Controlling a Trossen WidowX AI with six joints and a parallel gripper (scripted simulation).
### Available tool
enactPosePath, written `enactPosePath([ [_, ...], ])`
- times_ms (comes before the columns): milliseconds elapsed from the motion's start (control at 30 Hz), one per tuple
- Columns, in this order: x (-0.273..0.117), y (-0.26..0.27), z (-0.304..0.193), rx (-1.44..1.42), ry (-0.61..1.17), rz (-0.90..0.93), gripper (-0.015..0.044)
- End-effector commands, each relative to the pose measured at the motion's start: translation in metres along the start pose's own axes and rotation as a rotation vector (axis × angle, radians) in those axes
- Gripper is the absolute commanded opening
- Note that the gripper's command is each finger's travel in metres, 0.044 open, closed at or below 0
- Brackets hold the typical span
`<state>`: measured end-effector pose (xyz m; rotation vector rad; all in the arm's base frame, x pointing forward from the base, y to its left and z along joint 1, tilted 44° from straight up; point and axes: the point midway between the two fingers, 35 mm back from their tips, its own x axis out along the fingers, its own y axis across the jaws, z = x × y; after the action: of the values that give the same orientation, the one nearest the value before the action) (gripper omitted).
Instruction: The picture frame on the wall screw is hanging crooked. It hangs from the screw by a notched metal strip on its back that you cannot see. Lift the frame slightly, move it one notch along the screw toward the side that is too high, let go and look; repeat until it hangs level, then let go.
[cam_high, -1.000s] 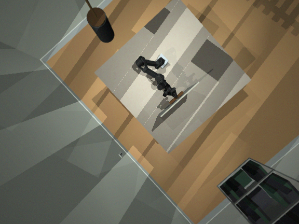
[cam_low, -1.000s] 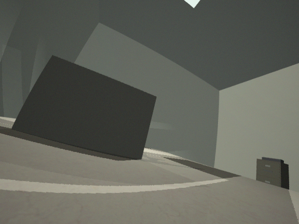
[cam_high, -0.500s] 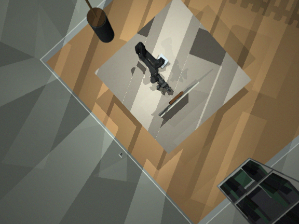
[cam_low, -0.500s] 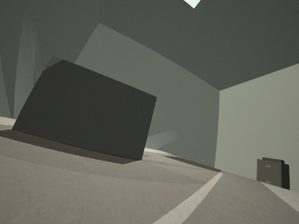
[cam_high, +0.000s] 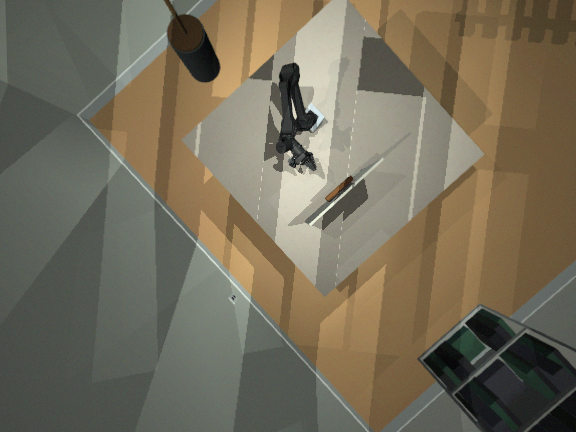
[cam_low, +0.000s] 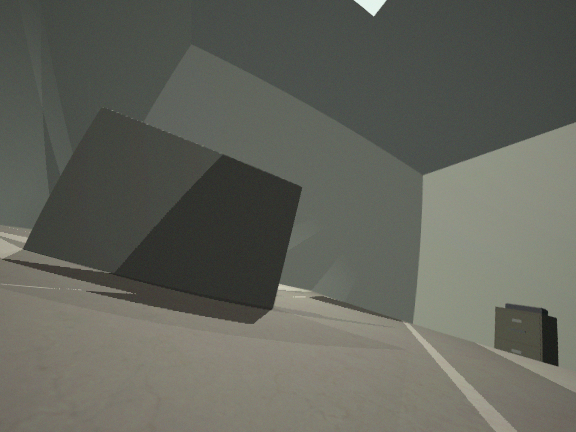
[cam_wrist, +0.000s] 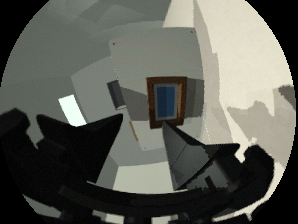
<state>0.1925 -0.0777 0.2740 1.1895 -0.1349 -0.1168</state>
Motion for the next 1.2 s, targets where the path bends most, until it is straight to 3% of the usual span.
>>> enactPosePath([
  [0, -0.0275, 0.0125, -0.0112, 0.054, 0.005, -0.001, 0.0260],
  [1167, -0.0357, 0.0156, -0.0179, 0.074, 0.006, -0.004, 0.0260],
])
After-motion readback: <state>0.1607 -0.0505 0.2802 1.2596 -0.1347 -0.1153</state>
